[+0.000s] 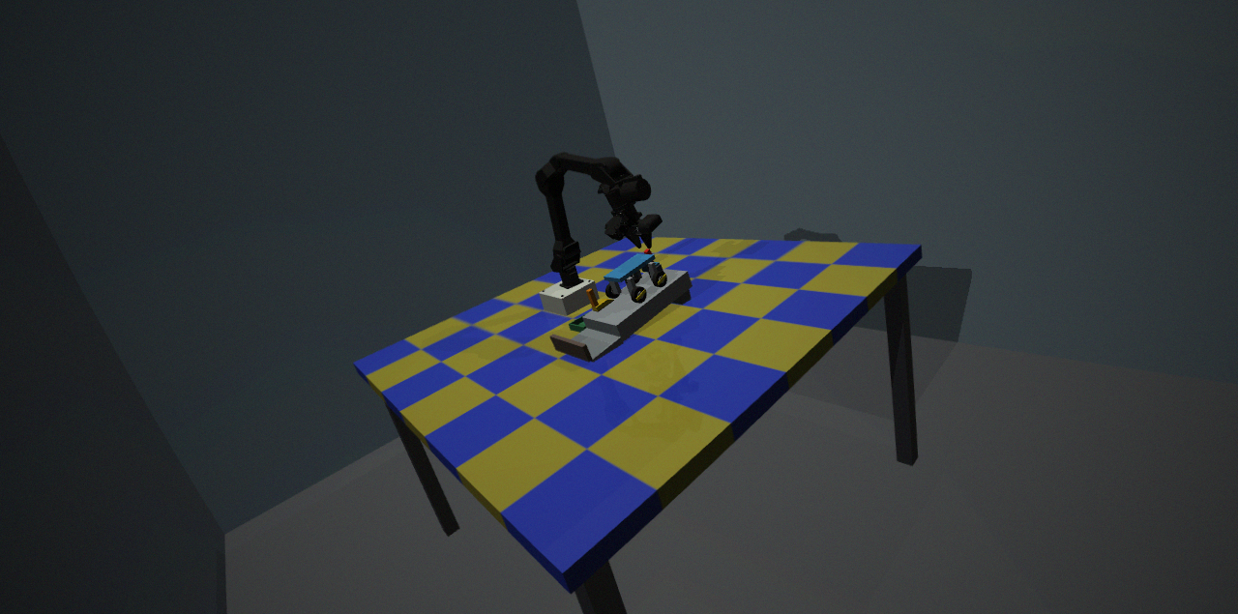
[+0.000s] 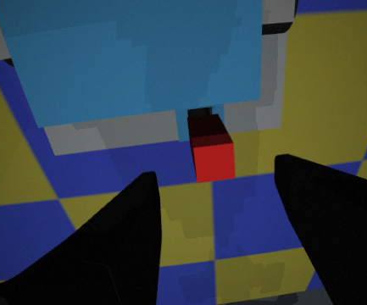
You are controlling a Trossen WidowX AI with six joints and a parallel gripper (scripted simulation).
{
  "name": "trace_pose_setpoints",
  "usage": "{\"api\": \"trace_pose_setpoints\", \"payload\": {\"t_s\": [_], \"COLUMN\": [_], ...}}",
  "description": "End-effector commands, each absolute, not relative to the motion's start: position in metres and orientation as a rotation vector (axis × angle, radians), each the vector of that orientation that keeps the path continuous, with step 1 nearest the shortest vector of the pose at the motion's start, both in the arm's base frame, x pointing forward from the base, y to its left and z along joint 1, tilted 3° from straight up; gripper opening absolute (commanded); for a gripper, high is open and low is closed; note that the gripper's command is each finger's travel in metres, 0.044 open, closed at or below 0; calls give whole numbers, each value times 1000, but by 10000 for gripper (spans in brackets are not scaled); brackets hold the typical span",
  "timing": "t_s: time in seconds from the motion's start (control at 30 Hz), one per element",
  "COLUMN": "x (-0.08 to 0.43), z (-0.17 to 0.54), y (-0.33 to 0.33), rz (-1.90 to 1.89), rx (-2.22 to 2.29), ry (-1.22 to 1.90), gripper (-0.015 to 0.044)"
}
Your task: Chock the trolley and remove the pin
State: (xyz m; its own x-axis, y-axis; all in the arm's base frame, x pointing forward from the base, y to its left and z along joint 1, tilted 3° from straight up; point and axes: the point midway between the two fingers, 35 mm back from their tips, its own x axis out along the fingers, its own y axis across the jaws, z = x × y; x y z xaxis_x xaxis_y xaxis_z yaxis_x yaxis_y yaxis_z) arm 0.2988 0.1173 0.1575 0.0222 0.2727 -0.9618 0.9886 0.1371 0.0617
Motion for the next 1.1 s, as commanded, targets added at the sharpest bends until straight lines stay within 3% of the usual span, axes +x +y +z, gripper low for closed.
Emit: {"api": "trace_pose_setpoints", "payload": {"t_s": [0.0, 1.07], "x": [298, 299], "z": [151, 111], "y": [120, 131], "rz": [-930, -930], "rx": [1315, 1316], "ry": [1442, 1442], "gripper": [190, 190]}}
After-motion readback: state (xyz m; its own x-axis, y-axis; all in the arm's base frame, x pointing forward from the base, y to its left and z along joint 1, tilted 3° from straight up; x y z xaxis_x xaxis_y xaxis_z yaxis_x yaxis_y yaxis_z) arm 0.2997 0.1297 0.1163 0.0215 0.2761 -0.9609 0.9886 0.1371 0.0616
